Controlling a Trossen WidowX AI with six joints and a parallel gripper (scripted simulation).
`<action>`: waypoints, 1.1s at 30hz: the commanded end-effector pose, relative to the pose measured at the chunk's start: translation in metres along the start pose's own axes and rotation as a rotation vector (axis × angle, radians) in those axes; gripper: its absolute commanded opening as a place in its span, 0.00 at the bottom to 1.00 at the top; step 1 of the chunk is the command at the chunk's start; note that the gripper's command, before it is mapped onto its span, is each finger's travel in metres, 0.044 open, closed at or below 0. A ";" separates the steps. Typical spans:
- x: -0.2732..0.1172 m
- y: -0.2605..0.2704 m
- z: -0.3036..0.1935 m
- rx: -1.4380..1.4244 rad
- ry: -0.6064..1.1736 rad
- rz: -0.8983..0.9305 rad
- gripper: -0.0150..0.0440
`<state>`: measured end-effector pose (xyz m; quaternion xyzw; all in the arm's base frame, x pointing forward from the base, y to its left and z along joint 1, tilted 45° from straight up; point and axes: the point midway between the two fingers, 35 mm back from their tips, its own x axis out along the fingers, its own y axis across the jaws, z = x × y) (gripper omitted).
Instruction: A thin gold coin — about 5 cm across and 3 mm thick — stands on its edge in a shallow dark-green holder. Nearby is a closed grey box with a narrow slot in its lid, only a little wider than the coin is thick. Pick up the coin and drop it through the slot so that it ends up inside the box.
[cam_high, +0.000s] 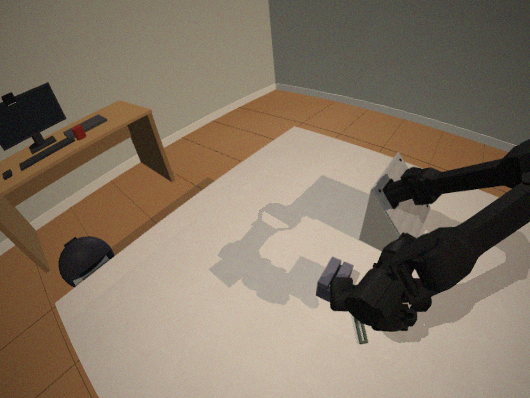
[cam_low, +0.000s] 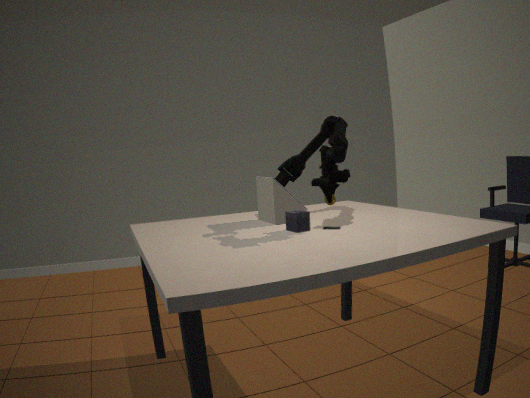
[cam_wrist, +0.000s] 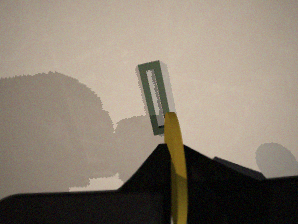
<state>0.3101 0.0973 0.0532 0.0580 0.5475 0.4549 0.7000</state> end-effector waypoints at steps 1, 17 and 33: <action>-0.001 0.001 -0.001 0.120 -0.004 0.003 0.25; -0.002 -0.001 -0.006 0.440 -0.003 0.003 0.25; -0.002 -0.029 -0.036 0.441 -0.001 -0.008 0.25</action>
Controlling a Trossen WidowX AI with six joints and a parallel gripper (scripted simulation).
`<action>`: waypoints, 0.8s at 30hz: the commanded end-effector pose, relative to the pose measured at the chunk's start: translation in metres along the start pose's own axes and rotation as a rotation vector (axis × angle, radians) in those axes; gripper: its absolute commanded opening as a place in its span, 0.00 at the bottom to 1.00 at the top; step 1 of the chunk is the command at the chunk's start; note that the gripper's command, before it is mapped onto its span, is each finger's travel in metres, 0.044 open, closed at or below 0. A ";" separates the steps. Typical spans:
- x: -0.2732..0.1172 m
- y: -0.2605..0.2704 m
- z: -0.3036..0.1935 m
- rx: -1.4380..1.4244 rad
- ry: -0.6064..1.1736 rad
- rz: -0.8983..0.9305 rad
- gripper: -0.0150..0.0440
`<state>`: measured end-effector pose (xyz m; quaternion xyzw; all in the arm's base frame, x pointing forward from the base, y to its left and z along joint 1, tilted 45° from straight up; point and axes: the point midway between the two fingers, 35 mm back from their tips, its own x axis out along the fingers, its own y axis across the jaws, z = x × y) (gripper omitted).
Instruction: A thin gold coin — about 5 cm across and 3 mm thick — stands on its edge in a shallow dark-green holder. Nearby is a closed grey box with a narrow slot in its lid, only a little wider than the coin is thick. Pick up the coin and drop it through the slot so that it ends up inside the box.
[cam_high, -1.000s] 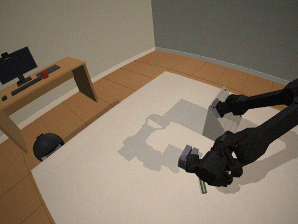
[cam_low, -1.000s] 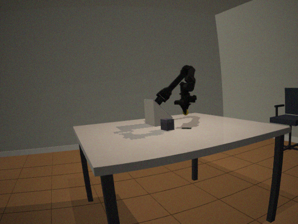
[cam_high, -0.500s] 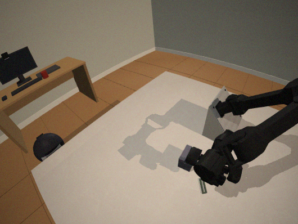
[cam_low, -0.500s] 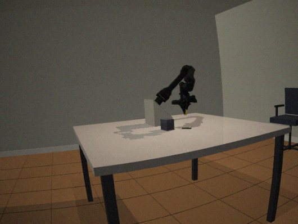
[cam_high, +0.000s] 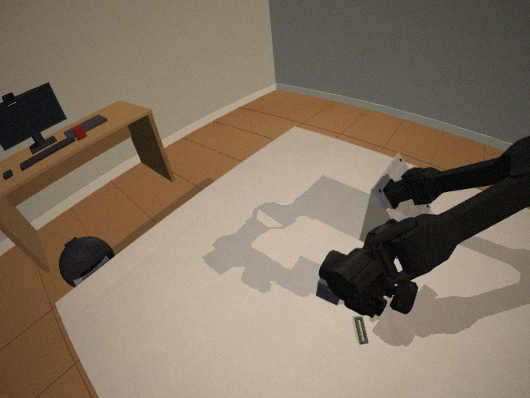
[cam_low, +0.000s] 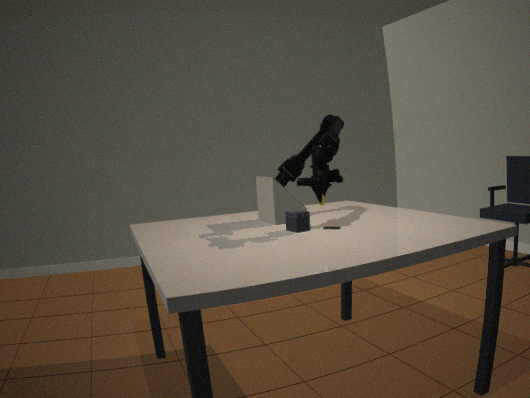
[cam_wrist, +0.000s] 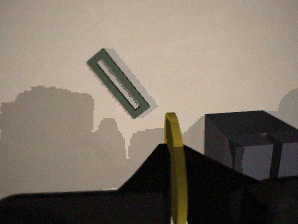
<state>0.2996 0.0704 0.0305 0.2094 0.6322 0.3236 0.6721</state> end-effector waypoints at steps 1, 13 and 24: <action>0.000 -0.011 -0.005 0.002 0.002 -0.007 0.25; 0.000 -0.038 -0.021 0.004 0.003 -0.011 0.25; 0.000 -0.060 -0.039 0.002 0.004 -0.008 0.25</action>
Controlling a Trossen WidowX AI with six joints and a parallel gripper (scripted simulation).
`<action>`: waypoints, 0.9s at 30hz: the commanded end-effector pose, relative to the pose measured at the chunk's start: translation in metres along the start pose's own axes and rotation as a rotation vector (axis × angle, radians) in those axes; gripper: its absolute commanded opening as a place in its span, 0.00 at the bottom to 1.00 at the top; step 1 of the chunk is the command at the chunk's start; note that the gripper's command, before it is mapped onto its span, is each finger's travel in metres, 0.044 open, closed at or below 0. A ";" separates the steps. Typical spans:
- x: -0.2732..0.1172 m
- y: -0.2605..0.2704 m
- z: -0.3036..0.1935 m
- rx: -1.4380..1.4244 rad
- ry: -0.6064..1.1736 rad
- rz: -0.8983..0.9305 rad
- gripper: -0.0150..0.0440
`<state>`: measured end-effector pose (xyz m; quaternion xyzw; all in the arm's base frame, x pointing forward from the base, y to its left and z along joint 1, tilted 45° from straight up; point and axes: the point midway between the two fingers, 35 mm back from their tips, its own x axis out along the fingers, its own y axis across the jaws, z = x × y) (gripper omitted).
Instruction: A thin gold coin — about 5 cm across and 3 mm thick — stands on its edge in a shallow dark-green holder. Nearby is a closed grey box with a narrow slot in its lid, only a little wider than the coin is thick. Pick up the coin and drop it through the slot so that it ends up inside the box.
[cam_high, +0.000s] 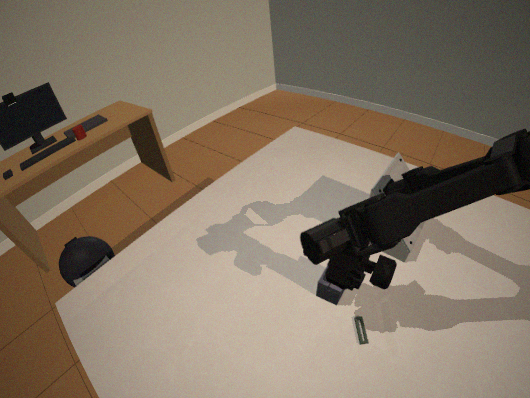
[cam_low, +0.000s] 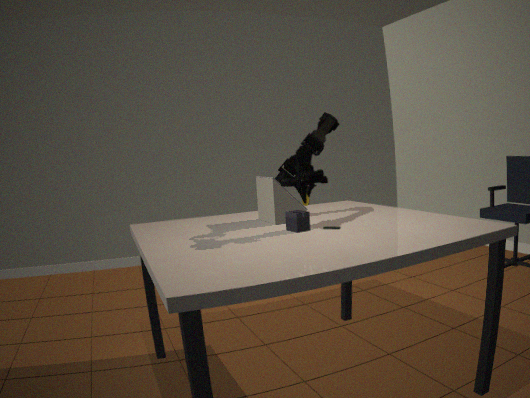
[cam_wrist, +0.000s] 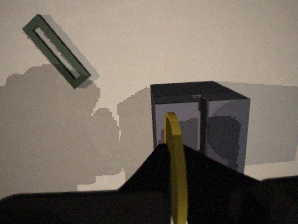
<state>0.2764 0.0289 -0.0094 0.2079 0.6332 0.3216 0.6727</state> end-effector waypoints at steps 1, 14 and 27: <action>0.001 -0.009 -0.008 0.001 0.003 -0.002 0.25; 0.002 -0.024 -0.023 0.000 0.002 0.007 0.25; 0.001 -0.024 -0.023 0.001 0.001 0.008 0.25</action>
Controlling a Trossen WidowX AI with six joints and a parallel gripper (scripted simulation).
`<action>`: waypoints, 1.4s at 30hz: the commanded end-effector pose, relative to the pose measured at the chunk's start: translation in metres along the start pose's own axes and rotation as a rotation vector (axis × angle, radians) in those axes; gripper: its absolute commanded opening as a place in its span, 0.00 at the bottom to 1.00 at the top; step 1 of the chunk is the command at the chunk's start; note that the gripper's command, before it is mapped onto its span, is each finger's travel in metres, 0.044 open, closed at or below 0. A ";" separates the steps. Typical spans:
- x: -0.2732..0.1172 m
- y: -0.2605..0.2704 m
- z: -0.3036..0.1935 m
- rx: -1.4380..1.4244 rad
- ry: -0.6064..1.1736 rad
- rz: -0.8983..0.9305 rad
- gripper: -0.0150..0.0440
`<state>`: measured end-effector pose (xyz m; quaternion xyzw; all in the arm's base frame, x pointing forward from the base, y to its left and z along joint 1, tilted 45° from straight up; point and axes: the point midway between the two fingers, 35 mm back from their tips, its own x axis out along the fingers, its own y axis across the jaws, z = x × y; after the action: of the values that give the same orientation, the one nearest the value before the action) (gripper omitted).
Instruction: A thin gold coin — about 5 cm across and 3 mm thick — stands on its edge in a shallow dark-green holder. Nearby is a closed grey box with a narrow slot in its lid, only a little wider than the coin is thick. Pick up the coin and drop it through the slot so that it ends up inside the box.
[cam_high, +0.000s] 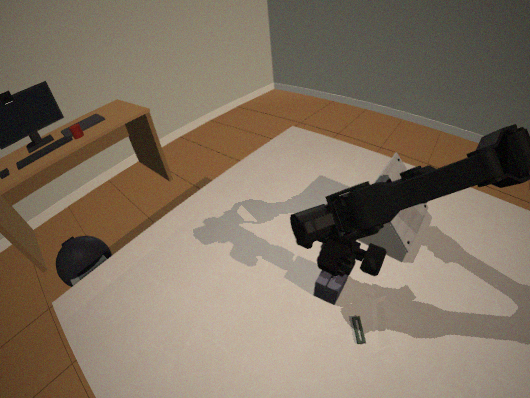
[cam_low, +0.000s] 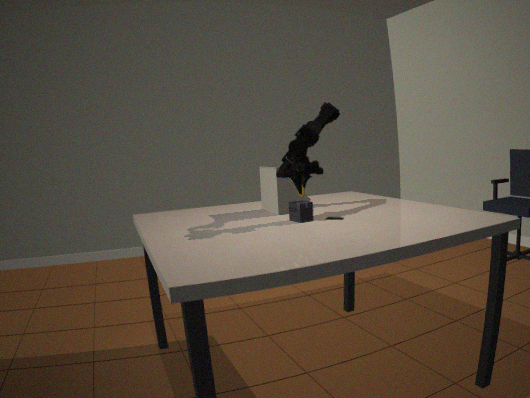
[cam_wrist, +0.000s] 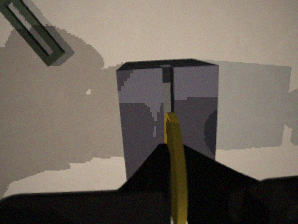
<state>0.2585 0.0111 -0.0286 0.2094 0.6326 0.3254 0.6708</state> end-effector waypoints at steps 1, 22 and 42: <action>0.000 -0.002 -0.001 0.004 -0.002 -0.001 0.25; 0.002 -0.003 -0.004 0.002 -0.002 0.004 0.25; 0.012 -0.003 -0.004 0.006 -0.002 0.004 0.25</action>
<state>0.2551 0.0157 -0.0390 0.2096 0.6332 0.3249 0.6705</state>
